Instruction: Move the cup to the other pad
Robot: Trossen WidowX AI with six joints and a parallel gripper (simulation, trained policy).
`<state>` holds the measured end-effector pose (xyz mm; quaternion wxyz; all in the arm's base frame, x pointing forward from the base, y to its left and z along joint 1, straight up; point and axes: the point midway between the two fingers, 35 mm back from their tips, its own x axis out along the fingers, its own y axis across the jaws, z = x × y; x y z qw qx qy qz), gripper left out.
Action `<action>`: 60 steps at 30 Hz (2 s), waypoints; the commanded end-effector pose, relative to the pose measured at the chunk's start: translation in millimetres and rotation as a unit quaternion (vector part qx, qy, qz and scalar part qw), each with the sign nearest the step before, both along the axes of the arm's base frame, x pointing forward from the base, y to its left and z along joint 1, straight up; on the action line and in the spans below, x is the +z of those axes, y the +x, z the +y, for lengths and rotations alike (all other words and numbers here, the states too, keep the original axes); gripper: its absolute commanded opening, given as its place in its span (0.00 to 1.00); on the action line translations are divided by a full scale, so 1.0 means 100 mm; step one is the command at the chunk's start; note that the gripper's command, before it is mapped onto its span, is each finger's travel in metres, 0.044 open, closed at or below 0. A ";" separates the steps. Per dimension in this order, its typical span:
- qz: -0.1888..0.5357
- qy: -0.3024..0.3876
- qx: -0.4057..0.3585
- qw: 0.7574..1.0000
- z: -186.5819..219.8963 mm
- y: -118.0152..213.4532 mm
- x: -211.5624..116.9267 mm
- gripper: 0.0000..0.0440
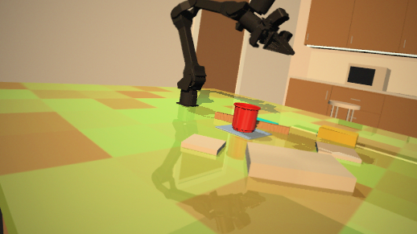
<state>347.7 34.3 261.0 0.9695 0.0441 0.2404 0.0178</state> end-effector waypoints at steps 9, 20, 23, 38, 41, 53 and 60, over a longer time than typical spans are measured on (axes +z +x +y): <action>0.088 0.008 -0.008 0.996 0.06 0.06 -0.12 0.24; 0.173 0.001 -0.014 0.985 0.08 0.08 -0.27 0.20; 0.196 -0.003 -0.016 0.980 0.07 0.09 -0.32 0.20; 0.307 -0.034 -0.017 0.951 -0.02 0.06 -0.54 0.27; 0.328 -0.041 -0.016 0.944 -0.06 0.05 -0.58 0.28; 0.408 -0.070 -0.003 0.910 -0.23 0.00 -0.74 0.26; 0.451 -0.086 0.008 0.889 -0.37 -0.05 -0.86 0.24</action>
